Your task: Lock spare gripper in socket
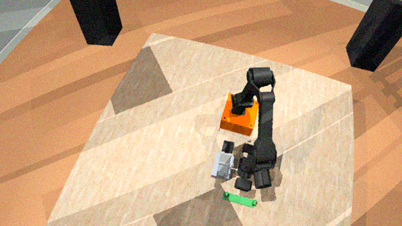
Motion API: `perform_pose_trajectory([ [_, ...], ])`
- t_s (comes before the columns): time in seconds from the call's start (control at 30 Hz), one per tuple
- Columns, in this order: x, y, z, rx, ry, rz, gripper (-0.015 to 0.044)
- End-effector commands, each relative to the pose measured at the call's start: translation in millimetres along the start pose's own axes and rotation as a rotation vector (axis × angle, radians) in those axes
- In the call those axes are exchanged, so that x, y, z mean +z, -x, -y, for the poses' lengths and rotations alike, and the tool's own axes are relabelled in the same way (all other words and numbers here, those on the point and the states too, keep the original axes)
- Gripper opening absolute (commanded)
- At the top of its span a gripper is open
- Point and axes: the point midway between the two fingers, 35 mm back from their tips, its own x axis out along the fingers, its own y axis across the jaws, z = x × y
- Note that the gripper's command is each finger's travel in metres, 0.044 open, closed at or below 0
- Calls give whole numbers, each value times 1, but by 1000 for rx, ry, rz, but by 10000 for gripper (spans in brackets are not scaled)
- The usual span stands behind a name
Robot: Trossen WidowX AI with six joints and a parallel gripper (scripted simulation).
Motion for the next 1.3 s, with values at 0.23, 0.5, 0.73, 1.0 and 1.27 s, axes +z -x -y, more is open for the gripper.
perform_pose_trajectory([
  [0.23,-7,-2,-1,-2,5,1,0],
  [0.5,-12,-4,-1,-3,5,2,0],
  [0.73,-17,-5,-1,-4,4,2,0],
  [1.0,-22,-6,0,-4,4,2,0],
  [1.27,-25,-7,0,-3,-1,0,26],
])
